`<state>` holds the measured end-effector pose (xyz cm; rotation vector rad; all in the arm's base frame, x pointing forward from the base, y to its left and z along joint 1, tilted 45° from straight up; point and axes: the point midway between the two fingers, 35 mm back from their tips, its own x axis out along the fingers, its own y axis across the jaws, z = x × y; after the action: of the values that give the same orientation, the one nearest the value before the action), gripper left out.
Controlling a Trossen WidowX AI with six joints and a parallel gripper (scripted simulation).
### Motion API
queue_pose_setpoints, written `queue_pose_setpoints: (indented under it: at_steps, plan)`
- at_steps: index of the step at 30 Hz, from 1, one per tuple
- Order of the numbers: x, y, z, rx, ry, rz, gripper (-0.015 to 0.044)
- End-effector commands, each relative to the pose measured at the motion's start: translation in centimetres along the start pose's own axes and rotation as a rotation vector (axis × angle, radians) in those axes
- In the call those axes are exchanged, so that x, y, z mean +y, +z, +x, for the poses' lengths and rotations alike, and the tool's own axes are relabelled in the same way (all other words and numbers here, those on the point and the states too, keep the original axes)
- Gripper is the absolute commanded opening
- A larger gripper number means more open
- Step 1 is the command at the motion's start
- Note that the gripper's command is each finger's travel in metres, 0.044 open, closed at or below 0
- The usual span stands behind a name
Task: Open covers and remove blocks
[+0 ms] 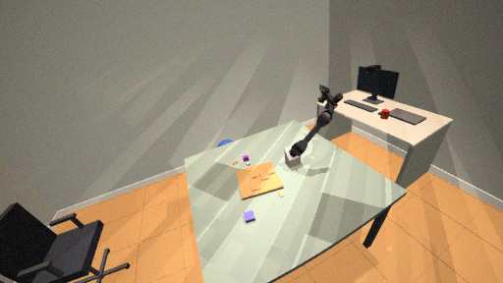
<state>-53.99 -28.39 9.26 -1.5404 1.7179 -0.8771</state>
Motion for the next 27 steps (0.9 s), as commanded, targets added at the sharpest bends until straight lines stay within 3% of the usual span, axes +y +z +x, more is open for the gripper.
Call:
queue_pose_setpoints:
  at_steps: [1,15,27]
  plan:
    - [0.0,0.0,0.1,-0.001,0.0,0.002,0.0374]
    - [-2.8,4.0,6.1,-0.108,-0.022,0.181,0.0006]
    - [-4.9,7.7,10.1,-0.188,-0.016,0.349,0.0]
